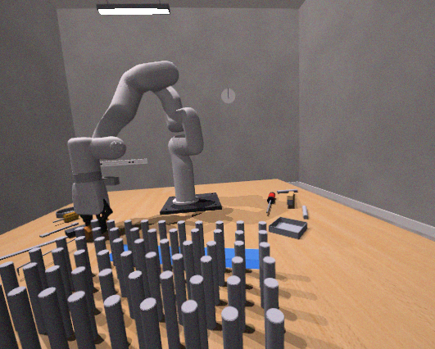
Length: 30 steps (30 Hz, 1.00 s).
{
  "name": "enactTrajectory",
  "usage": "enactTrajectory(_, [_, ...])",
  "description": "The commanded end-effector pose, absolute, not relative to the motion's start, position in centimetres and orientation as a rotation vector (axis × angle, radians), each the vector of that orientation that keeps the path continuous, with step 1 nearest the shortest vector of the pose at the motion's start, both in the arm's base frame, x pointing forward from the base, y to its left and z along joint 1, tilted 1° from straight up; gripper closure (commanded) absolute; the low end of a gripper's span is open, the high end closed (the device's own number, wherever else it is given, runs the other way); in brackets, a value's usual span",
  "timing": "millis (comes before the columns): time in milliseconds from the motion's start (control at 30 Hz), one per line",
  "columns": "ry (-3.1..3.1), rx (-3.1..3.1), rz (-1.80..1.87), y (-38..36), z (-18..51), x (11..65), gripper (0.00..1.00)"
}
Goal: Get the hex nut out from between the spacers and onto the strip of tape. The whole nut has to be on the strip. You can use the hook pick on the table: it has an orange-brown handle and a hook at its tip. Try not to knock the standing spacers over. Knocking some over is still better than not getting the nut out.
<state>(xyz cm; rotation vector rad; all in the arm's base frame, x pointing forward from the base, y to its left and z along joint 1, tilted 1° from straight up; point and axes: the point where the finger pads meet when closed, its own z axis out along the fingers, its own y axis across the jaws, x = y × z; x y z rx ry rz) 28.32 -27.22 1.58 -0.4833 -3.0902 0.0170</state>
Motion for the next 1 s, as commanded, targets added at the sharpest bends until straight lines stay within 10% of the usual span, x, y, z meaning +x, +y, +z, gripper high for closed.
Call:
enactTrajectory(0, [-3.092,-0.484,0.02,-27.3,2.2,28.4,1.0])
enactTrajectory(967, [-3.092,-0.484,0.019,-27.2,13.1,28.6,1.0])
